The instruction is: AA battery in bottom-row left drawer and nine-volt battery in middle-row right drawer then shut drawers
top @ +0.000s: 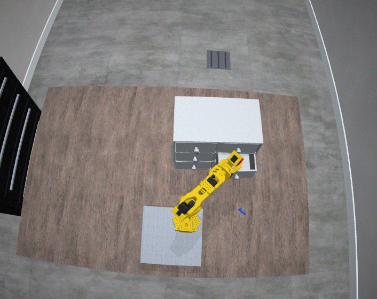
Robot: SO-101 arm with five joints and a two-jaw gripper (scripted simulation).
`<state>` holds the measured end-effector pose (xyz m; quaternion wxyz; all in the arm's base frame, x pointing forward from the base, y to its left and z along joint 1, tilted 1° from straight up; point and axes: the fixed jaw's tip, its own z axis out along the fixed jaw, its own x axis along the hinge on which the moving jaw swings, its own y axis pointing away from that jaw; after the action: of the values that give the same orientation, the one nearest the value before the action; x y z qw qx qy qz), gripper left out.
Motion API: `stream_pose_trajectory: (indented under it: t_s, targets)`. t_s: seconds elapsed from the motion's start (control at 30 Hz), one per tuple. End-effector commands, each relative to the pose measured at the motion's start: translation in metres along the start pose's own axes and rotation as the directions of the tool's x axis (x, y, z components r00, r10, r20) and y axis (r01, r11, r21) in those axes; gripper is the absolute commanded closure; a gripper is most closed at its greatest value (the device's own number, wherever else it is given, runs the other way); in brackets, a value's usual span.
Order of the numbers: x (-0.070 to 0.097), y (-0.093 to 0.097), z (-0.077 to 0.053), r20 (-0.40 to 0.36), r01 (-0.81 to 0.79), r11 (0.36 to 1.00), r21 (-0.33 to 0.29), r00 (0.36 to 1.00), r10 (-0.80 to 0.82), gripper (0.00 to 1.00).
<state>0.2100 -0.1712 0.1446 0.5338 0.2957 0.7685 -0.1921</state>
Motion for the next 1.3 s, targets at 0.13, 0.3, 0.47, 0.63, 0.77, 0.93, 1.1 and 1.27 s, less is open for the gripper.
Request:
stream_pose_trajectory:
  t_s: [0.13,0.3,0.47,0.63,0.77,0.93,1.1,1.27]
  targets:
    - [-0.0006,0.0020,-0.0010,0.014,0.007,1.000,-0.008,1.000,-0.007,1.00]
    - [0.0027,0.0018,-0.0004,0.014,0.007,1.000,-0.007,1.000,-0.007,1.00]
    - [0.0027,0.0018,-0.0004,0.014,0.007,1.000,-0.007,1.000,-0.007,1.00]
    - [0.0027,0.0018,-0.0004,0.014,0.007,1.000,-0.007,1.000,-0.007,1.00]
    - [0.0027,0.0019,-0.0004,0.014,0.007,1.000,-0.008,1.000,-0.007,1.00]
    - [0.0030,0.0024,-0.0005,0.014,0.008,1.000,-0.009,1.000,-0.007,1.00]
    - [0.0032,0.0029,-0.0006,0.014,0.008,1.000,-0.011,1.000,-0.008,1.00]
    - [0.0034,0.0033,-0.0006,0.014,0.009,1.000,-0.012,1.000,-0.009,1.00]
